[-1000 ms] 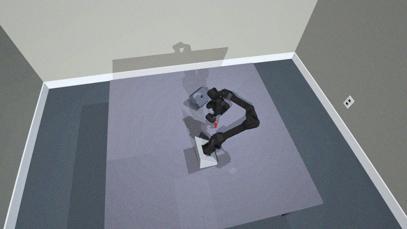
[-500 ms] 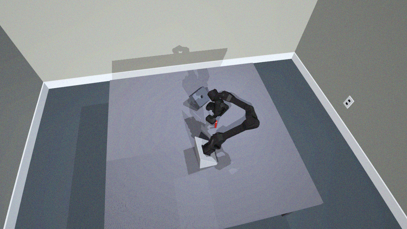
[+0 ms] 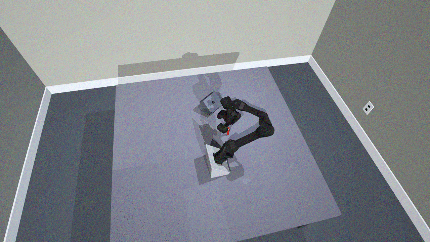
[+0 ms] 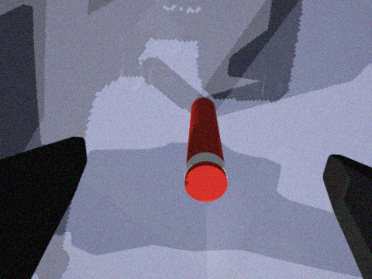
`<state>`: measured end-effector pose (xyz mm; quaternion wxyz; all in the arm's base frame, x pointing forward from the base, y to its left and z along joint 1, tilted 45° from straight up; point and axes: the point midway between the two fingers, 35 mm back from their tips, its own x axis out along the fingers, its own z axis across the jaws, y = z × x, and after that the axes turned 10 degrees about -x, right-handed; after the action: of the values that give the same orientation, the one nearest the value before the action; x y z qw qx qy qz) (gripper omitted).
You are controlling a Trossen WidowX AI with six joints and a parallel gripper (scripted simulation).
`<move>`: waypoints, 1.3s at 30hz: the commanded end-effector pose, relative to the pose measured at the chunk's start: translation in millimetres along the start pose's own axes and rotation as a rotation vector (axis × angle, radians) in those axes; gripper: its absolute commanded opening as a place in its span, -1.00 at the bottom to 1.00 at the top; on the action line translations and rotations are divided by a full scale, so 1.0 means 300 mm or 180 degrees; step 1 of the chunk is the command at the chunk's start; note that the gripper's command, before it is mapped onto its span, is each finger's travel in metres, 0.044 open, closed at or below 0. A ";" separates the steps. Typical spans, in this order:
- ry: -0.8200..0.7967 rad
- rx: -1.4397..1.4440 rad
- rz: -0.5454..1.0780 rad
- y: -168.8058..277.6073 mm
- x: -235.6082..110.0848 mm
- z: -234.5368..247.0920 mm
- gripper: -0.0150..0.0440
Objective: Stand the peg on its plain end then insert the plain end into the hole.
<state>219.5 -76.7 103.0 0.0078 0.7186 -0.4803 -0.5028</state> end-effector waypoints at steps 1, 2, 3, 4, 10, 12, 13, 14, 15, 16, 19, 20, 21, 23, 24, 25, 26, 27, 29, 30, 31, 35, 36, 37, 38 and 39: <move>0.0008 -0.0015 0.0013 0.003 0.024 0.001 1.00; 0.0009 -0.0014 0.0013 0.003 0.029 0.001 1.00; 0.0010 -0.0014 0.0014 0.004 0.035 0.001 1.00; 0.0010 -0.0014 0.0014 0.004 0.040 0.001 1.00; 0.0015 -0.0014 0.0020 0.007 0.072 0.002 1.00; 0.0017 -0.0013 0.0022 0.009 0.083 0.002 1.00; 0.0018 -0.0013 0.0024 0.010 0.088 0.002 1.00; 0.0019 -0.0013 0.0025 0.011 0.093 0.003 1.00; 0.0020 -0.0013 0.0026 0.011 0.097 0.003 1.00; 0.0021 -0.0013 0.0027 0.012 0.100 0.003 1.00; 0.0011 0.0002 0.0014 0.008 0.089 0.001 0.82; 0.0011 0.0002 0.0014 0.008 0.089 0.001 0.73; 0.0011 0.0002 0.0014 0.008 0.089 0.001 0.64; 0.0011 0.0002 0.0014 0.008 0.089 0.001 0.47; 0.0011 0.0002 0.0014 0.008 0.089 0.001 0.38; 0.0011 0.0002 0.0014 0.008 0.089 0.001 0.29; 0.0011 0.0002 0.0014 0.008 0.089 0.001 0.20; 0.0011 0.0002 0.0014 0.008 0.089 0.001 0.11; 0.0011 0.0002 0.0014 0.008 0.089 0.001 -0.07; 0.0011 0.0002 0.0014 0.008 0.089 0.001 -0.16; 0.0011 0.0002 0.0014 0.008 0.089 0.001 -0.25; 0.0011 0.0002 0.0014 0.008 0.089 0.001 -0.47; 0.0011 0.0002 0.0014 0.008 0.089 0.001 -0.49; 0.0011 0.0002 0.0014 0.008 0.089 0.001 -0.49; 0.0011 0.0002 0.0014 0.008 0.089 0.001 -0.49; 0.0011 0.0002 0.0014 0.008 0.089 0.001 -0.49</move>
<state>218.3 -96.6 84.9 0.0107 0.7184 -0.4813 -0.5021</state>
